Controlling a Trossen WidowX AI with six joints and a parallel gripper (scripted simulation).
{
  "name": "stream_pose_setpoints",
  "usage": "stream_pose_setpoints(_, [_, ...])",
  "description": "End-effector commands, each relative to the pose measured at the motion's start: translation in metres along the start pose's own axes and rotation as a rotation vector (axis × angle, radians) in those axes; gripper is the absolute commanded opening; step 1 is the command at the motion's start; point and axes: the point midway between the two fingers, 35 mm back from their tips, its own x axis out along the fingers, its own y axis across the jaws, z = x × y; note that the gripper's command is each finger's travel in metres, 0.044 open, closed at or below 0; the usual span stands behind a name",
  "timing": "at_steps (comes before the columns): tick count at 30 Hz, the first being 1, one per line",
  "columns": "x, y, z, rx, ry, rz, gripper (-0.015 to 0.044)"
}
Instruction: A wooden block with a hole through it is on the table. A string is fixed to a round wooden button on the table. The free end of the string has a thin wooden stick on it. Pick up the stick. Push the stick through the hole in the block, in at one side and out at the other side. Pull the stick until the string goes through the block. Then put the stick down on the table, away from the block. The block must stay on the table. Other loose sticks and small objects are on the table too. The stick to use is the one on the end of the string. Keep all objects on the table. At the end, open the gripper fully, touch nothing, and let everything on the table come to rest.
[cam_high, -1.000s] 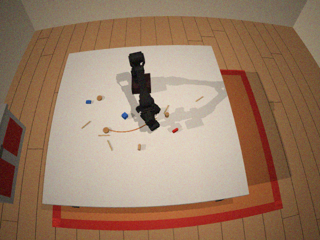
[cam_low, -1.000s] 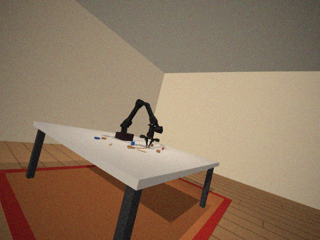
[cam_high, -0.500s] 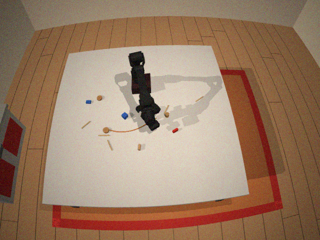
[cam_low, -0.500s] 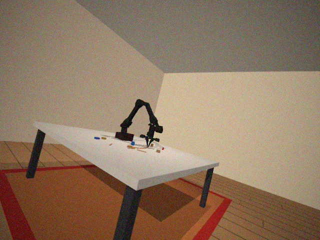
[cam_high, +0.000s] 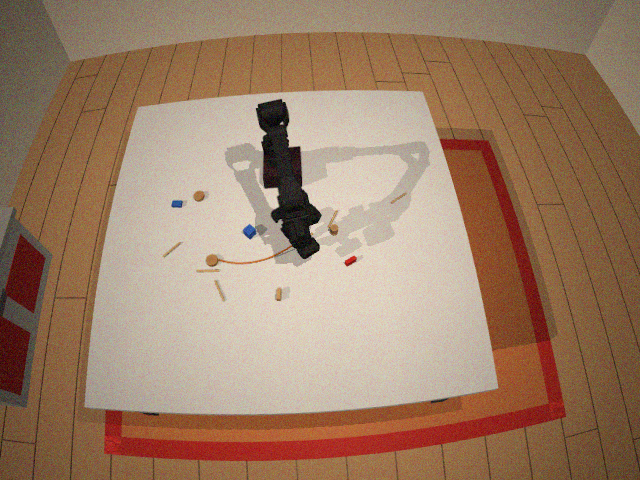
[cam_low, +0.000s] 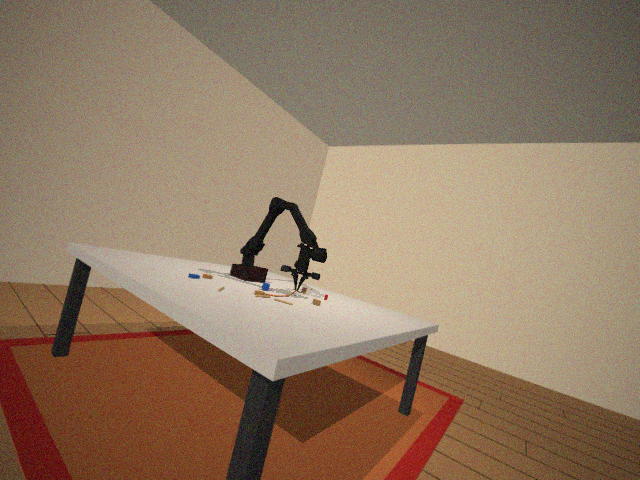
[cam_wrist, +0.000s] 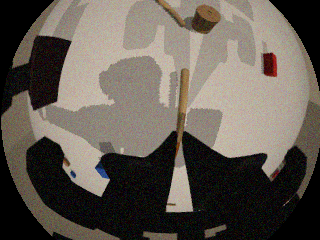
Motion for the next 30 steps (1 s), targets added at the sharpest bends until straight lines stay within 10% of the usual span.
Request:
stream_pose_setpoints(1, [-0.007,-0.001,0.000,0.003,0.001,-0.003,0.0000])
stream_pose_setpoints(30, [-0.035,0.001,0.000,-0.001,0.000,-0.001,0.0000])
